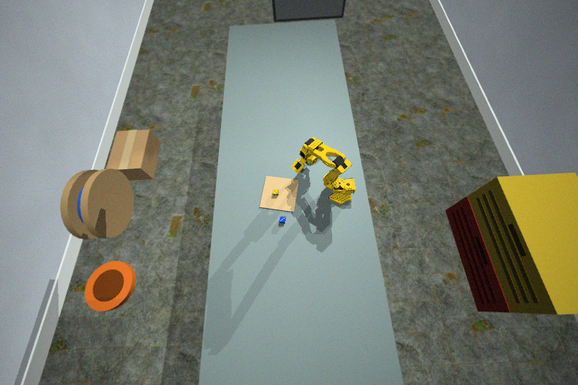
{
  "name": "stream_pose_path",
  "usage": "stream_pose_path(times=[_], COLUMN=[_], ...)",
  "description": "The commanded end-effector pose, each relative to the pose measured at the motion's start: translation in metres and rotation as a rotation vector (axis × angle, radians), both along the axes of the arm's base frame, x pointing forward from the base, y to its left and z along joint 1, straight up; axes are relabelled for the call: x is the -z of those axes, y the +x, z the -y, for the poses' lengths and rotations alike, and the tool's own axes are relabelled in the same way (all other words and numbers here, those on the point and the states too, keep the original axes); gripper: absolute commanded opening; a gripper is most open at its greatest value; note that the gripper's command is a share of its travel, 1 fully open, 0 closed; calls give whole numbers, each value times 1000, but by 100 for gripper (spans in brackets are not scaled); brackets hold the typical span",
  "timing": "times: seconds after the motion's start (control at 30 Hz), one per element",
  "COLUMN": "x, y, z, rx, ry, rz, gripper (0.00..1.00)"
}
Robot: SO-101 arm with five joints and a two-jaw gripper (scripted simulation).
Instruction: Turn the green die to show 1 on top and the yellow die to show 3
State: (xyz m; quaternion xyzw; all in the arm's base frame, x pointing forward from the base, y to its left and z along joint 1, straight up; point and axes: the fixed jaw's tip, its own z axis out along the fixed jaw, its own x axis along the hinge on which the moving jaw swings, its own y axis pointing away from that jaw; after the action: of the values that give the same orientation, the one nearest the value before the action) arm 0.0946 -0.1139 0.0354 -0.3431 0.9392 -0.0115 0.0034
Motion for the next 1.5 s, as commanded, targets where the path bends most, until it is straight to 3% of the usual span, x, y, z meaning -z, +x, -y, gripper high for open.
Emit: stream_pose_path(times=[0.0, 1.47], x=[-1, 15], y=[1, 1], z=[3, 4], rx=[13, 13], ry=[-15, -15], rz=[14, 14], gripper=[0, 0])
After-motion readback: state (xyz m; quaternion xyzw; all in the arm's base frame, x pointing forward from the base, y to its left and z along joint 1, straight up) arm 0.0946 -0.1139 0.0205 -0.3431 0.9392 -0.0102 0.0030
